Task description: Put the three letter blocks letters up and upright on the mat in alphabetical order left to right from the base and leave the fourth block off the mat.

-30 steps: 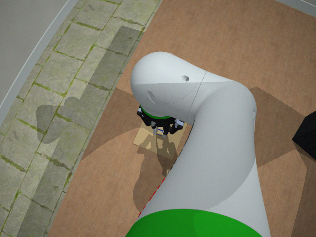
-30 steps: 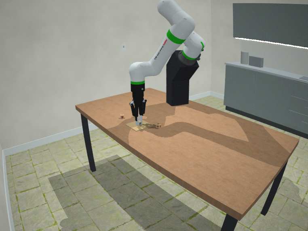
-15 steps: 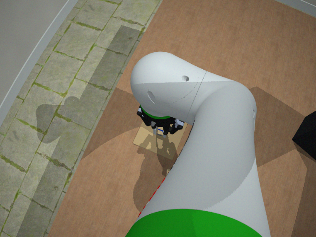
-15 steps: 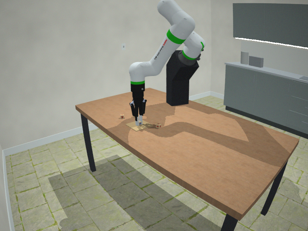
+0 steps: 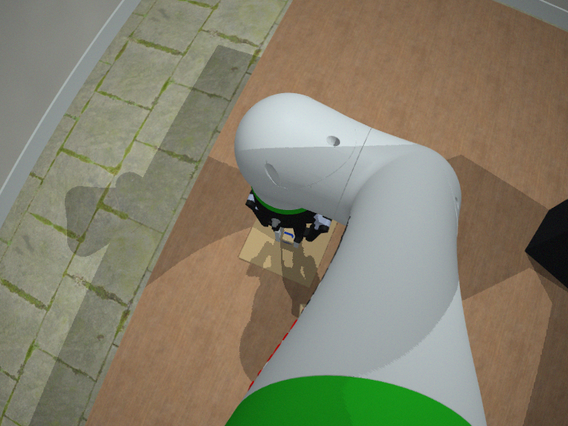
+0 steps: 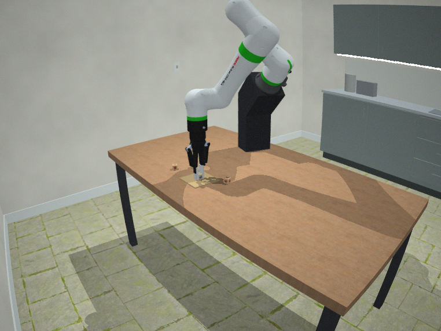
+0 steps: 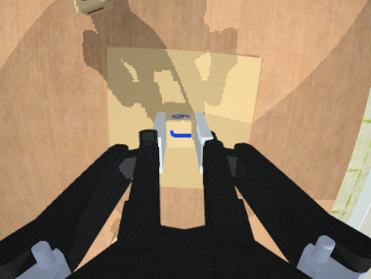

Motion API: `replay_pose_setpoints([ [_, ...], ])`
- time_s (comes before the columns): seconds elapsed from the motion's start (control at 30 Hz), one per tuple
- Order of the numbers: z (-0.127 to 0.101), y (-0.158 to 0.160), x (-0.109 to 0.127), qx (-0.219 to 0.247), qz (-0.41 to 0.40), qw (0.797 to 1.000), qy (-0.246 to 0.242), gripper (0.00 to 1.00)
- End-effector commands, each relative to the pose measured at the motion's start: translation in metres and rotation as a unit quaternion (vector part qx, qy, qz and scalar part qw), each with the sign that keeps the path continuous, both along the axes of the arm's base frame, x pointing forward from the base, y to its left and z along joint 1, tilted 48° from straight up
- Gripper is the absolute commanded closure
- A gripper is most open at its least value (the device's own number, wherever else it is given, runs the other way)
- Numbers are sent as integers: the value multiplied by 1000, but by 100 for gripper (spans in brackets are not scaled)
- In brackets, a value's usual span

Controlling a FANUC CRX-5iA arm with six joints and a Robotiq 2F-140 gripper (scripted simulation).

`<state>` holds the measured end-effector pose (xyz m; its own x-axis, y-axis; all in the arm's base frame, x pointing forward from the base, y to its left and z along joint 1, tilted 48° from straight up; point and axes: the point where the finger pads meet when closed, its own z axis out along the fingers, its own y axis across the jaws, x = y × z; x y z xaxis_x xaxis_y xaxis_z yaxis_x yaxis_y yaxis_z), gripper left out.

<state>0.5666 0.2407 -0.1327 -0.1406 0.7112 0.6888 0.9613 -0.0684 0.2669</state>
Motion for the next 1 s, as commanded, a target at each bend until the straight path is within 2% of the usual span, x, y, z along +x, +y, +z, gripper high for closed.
replay_pose_setpoints([
  [0.0, 0, 0, 0, 0, 0, 1000, 0, 80],
  [0.2, 0, 0, 0, 0, 0, 1000, 0, 75],
  [0.63, 1, -1, 0, 0, 0, 1000, 0, 75],
  [0.97, 17, -18, -6, 0, 0, 1000, 0, 75],
])
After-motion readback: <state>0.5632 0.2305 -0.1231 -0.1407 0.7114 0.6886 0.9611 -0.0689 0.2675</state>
